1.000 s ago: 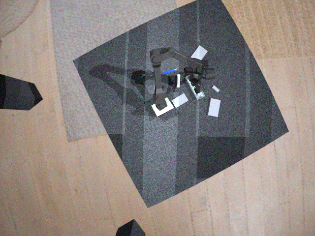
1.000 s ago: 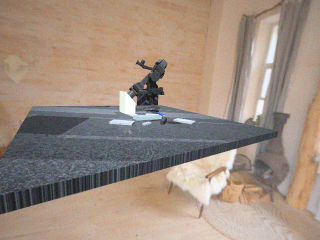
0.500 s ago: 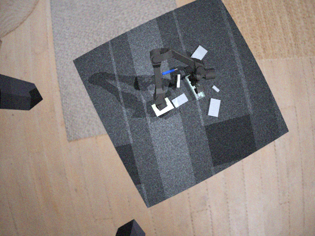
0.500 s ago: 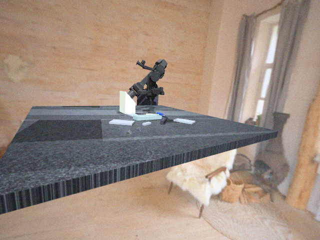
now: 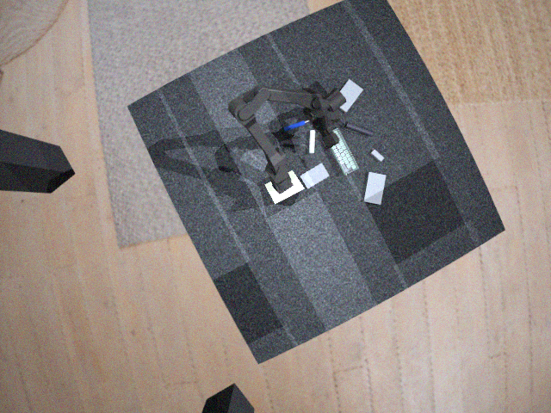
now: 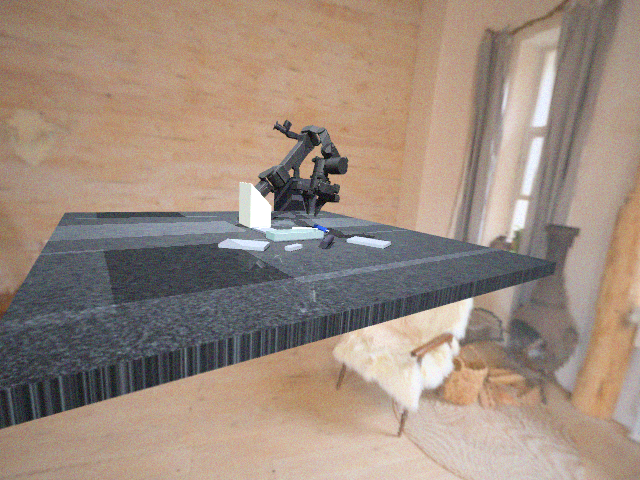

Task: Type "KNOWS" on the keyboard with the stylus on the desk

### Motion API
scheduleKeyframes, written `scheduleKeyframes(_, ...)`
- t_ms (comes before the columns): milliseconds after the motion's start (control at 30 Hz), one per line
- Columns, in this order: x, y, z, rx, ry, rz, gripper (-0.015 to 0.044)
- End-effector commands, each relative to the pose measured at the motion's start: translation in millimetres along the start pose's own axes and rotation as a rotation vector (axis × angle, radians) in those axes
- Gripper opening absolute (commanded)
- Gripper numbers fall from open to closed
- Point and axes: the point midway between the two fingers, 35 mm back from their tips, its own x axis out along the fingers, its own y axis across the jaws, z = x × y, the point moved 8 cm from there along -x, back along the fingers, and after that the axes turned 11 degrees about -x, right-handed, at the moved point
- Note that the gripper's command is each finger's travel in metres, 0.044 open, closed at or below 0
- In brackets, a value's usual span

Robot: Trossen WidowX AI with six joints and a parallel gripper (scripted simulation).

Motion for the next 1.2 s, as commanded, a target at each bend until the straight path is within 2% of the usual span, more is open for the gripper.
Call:
scheduleKeyframes(0,-1,28,-19,0.029,-0.087,-0.051,0.0150)
scheduleKeyframes(167,-5,63,-48,0.085,-0.257,-0.029,0.0150)
scheduleKeyframes(367,-12,89,-82,0.186,-0.427,0.124,0.0150)
scheduleKeyframes(1167,1,94,-84,0.191,-0.431,0.131,0.0150)
